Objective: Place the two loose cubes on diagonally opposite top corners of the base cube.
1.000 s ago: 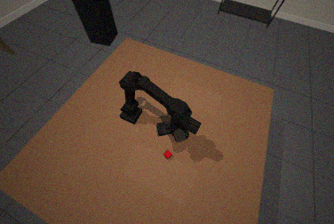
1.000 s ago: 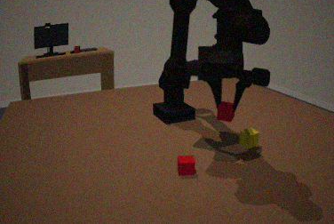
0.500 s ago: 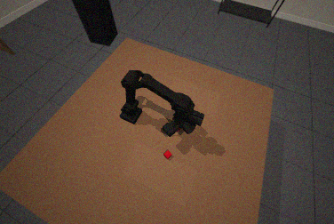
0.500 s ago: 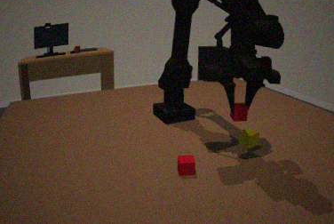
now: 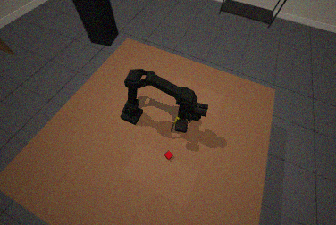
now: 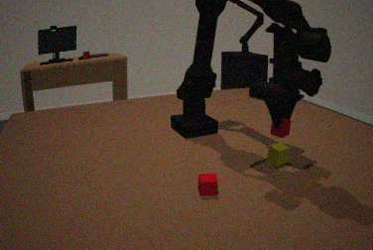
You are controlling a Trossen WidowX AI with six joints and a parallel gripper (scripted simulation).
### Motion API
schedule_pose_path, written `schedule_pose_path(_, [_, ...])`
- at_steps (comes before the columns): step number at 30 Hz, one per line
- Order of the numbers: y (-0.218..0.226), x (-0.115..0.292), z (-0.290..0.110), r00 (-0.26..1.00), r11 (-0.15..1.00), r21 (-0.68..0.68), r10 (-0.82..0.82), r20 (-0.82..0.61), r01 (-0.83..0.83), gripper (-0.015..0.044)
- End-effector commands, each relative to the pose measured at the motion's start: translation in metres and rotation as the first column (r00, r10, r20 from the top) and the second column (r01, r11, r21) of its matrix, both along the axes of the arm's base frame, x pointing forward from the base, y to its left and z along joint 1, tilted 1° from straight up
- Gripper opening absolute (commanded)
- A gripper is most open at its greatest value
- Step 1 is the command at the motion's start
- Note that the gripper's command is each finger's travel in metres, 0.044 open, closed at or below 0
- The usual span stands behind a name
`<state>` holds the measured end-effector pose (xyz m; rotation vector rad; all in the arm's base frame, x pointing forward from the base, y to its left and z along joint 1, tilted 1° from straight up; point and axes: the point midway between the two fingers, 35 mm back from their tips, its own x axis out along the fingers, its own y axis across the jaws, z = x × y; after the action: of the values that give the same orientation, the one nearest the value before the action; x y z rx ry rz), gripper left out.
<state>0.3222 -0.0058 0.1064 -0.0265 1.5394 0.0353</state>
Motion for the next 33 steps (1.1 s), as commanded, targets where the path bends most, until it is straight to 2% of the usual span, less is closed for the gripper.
schedule_pose_path(1, [0.015,0.0,-0.006,0.981,0.981,0.002,0.195,-0.005,-0.195,0.0105])
schedule_pose_path(11, [0.045,-0.001,-0.014,0.826,0.826,-0.006,0.563,-0.002,-0.563,0.0105])
schedule_pose_path(27, [0.045,-0.001,-0.015,0.822,0.822,-0.007,0.569,-0.002,-0.569,0.0105])
schedule_pose_path(33, [0.046,0.0,-0.026,0.821,0.821,-0.007,0.571,-0.002,-0.571,0.0105])
